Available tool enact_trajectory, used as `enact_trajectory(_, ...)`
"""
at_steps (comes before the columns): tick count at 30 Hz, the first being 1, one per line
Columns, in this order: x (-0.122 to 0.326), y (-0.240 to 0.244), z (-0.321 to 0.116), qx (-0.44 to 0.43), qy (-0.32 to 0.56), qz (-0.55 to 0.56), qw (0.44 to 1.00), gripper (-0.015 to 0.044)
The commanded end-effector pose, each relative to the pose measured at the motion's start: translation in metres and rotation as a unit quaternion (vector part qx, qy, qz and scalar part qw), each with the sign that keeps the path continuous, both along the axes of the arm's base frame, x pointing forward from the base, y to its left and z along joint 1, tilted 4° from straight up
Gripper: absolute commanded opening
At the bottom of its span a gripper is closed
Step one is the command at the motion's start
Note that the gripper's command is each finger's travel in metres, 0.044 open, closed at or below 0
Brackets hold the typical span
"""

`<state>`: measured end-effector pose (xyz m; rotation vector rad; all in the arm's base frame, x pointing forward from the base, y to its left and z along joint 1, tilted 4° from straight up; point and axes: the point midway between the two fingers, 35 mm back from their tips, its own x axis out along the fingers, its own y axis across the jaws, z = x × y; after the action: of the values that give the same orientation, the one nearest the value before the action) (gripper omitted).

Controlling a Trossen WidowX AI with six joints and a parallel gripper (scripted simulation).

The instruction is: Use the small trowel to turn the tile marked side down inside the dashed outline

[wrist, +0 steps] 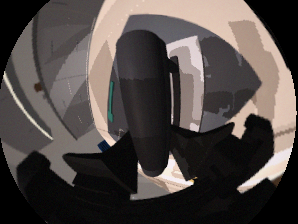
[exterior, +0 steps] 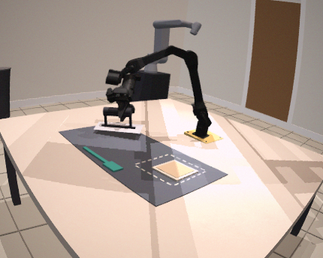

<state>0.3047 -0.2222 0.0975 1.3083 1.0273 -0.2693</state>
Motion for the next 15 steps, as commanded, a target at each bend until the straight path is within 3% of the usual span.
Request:
enact_trajectory(1, -0.007, -0.015, 0.003, 0.008, -0.034, 0.025, 0.999, 0.0)
enact_trajectory(8, -0.024, -0.04, 0.002, 0.024, -0.099, 0.054, 0.993, 0.0)
enact_trajectory(15, -0.024, -0.041, 0.002, 0.024, -0.101, 0.055, 0.993, 0.0)
